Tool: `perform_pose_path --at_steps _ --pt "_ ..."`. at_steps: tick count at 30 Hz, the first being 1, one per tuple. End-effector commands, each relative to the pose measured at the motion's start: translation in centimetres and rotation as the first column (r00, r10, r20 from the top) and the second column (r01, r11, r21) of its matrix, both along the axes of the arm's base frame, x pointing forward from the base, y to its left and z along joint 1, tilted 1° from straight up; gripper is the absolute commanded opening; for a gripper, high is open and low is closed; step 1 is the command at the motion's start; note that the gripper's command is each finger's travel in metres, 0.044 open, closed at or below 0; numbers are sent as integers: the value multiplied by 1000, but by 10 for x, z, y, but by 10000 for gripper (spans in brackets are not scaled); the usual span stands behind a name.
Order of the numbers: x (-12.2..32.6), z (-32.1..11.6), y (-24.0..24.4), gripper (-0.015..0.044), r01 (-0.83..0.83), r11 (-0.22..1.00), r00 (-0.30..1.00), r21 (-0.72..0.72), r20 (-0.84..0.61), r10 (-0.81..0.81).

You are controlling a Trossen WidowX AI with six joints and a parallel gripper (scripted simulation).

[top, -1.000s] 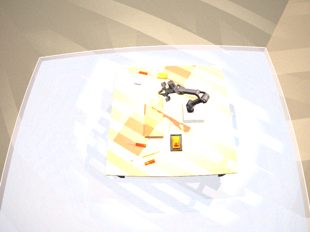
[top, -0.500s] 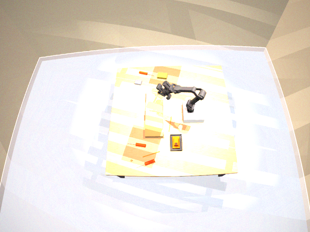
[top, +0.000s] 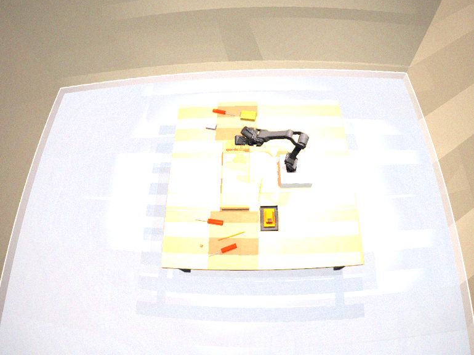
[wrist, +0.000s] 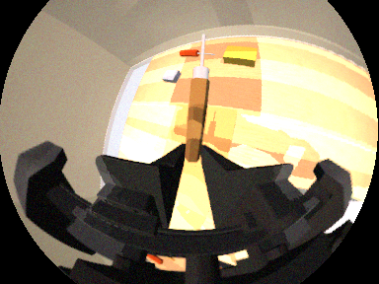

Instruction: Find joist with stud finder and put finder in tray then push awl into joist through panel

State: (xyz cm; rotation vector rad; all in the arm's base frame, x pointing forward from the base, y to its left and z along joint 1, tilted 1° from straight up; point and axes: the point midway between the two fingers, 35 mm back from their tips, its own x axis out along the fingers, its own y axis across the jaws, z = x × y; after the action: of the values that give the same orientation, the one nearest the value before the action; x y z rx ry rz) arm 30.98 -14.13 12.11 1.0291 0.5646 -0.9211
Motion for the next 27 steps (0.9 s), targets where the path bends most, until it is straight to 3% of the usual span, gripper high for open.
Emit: perform_pose_path --at_steps 1,14,27 --pt "2 -3 -2 0 -100 990 989 -100 -122 87" --pt "5 -10 -8 0 -485 835 781 -260 -558 280" --pt "10 -10 -10 0 -826 549 330 -128 -899 287"
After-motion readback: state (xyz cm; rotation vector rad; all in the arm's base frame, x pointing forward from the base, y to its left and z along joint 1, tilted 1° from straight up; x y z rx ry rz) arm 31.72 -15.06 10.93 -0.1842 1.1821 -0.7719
